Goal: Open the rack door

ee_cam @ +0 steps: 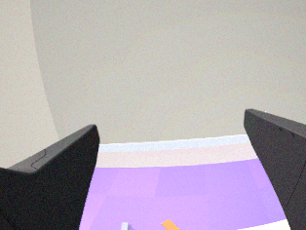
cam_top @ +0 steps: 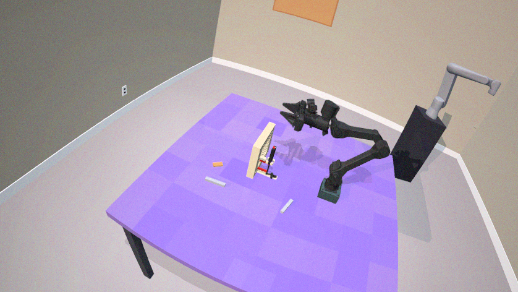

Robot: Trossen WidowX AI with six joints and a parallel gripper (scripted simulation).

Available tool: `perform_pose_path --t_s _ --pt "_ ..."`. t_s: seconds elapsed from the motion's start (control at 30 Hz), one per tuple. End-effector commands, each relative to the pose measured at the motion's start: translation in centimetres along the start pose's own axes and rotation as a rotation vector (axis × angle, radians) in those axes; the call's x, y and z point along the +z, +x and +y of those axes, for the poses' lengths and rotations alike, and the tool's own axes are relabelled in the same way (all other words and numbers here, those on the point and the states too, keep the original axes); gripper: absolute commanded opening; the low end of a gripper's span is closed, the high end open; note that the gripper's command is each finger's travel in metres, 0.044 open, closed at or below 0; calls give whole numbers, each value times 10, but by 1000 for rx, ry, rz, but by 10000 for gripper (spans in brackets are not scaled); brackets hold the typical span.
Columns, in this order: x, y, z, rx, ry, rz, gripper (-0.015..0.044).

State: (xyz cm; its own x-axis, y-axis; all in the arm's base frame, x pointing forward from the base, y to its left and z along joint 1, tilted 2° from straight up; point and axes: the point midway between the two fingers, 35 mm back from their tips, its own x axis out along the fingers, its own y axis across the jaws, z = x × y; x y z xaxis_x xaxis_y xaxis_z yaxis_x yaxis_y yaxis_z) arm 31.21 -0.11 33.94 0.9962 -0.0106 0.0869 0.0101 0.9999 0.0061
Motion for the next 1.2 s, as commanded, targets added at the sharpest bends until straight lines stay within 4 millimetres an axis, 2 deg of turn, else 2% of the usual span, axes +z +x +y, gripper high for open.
perform_pose_path --t_s 0.0,0.13,0.63,1.17 --pt "0 1 0 0 0 4 374" --pt "-10 10 0 -3 6 90 281" --pt "-55 40 -2 -21 30 479 281" --pt "-101 45 -4 -54 51 894 281"
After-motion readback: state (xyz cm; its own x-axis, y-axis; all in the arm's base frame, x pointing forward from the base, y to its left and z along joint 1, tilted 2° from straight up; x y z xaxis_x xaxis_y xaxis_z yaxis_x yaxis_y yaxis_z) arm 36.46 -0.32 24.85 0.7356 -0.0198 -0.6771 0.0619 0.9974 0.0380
